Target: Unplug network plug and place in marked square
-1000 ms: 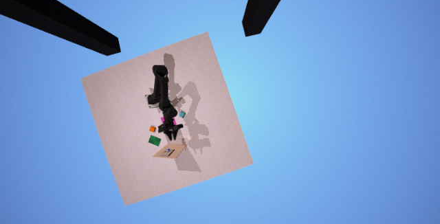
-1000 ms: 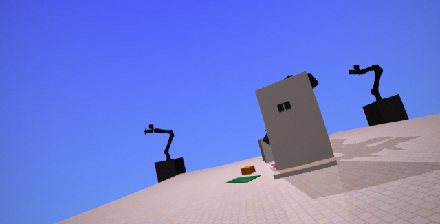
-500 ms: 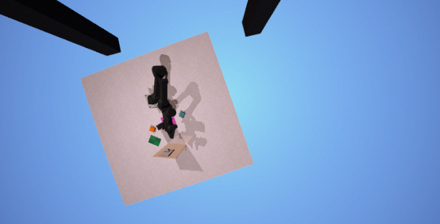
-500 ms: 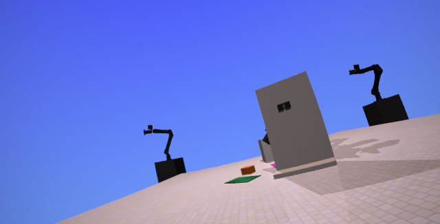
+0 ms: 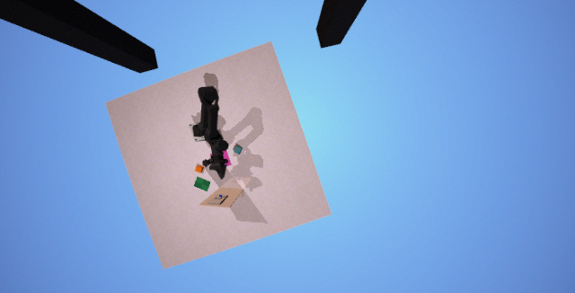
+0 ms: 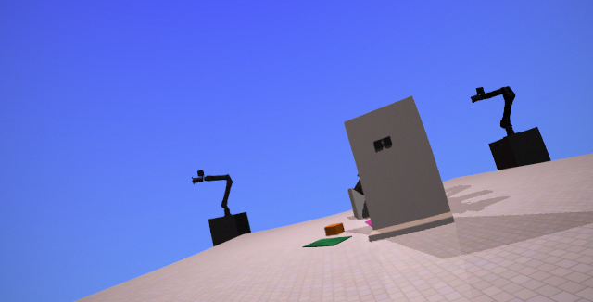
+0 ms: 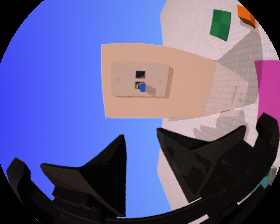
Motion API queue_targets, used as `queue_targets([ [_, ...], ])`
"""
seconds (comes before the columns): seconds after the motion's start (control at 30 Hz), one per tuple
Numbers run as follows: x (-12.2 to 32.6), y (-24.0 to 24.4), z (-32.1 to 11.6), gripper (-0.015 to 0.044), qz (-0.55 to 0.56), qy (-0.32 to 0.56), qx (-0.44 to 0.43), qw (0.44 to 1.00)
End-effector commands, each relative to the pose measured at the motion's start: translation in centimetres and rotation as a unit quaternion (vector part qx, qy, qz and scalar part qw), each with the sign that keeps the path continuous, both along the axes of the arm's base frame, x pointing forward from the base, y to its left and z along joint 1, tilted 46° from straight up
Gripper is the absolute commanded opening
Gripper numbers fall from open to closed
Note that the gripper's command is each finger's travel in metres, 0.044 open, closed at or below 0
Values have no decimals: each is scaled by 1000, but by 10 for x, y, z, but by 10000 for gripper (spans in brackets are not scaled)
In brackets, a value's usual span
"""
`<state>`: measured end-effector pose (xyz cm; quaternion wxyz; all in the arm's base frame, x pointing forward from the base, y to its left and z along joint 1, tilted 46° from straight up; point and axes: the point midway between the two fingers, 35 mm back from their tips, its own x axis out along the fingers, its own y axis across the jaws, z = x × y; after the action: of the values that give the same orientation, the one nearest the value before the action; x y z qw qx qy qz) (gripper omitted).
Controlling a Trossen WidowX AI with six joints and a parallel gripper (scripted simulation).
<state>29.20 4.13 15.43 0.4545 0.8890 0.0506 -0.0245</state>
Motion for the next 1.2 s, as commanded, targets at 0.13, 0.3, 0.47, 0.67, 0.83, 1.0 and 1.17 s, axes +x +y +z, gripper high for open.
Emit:
queue_targets([
  [0.13, -8, 1, -14, 156, -8, 15, 85, 996],
  [0.3, -7, 1, -14, 156, -8, 15, 85, 996],
  [0.47, 2, 0, -15, 156, -8, 14, 85, 996],
  [0.67, 14, -1, -17, 156, -8, 14, 85, 996],
  [0.83, 24, -2, -19, 156, -8, 14, 85, 996],
  [1.0, 33, -3, -23, 156, -8, 14, 85, 996],
  [1.17, 43, -5, -28, 156, -8, 13, 85, 996],
])
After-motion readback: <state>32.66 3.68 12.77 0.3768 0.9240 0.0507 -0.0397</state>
